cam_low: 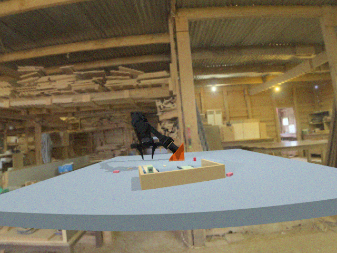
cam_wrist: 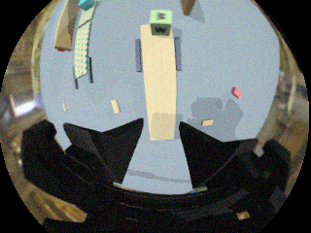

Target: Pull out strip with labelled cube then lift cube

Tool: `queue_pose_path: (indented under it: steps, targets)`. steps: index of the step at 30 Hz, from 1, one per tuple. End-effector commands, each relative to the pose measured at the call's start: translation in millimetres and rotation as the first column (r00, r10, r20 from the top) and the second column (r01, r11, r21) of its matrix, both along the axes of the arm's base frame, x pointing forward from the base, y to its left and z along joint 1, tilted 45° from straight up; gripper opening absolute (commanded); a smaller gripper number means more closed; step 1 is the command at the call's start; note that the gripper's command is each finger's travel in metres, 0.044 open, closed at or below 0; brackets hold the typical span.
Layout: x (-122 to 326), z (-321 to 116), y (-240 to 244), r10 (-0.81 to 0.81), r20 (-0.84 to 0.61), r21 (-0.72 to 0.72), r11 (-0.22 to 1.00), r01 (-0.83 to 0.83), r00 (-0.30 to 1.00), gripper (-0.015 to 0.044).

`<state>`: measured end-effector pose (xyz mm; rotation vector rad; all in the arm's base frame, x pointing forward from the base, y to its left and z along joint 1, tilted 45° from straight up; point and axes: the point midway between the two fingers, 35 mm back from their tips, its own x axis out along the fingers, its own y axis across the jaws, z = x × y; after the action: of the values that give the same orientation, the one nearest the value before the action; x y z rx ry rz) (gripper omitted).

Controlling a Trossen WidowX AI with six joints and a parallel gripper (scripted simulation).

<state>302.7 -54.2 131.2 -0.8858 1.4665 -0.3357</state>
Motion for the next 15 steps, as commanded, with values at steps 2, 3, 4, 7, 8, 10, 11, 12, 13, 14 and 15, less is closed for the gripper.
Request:
queue_pose_path:
  steps: [2,3,4,7,8,10,11,12,13,14,15]
  targets:
    - [16.7,-2.2,8.3,-0.007,0.005,-0.004,1.000,0.007,1.000,0.0367]
    - [20.5,-2.6,10.3,-0.007,0.006,-0.003,1.000,0.007,1.000,0.0394]
    - [23.9,-3.1,12.1,-0.007,0.006,-0.003,1.000,0.007,1.000,0.0420]
    - [35.1,-4.3,17.7,-0.007,0.007,-0.003,1.000,0.007,1.000,0.0440]
    - [38.6,-4.7,19.5,-0.007,0.007,-0.003,1.000,0.007,1.000,0.0440]
    - [46.0,-5.5,23.2,-0.007,0.007,-0.003,1.000,0.007,1.000,0.0440]
    - [49.8,-5.9,25.2,-0.007,0.007,-0.002,1.000,0.007,1.000,0.0440]
    - [53.3,-6.3,26.9,-0.007,0.008,-0.002,1.000,0.007,1.000,0.0440]
    - [57.2,-6.6,28.8,-0.007,0.008,-0.002,1.000,0.007,1.000,0.0440]
    - [60.7,-7.0,30.6,-0.007,0.008,-0.002,1.000,0.007,1.000,0.0440]
    - [64.7,-7.3,32.5,-0.007,0.008,-0.002,1.000,0.007,1.000,0.0440]
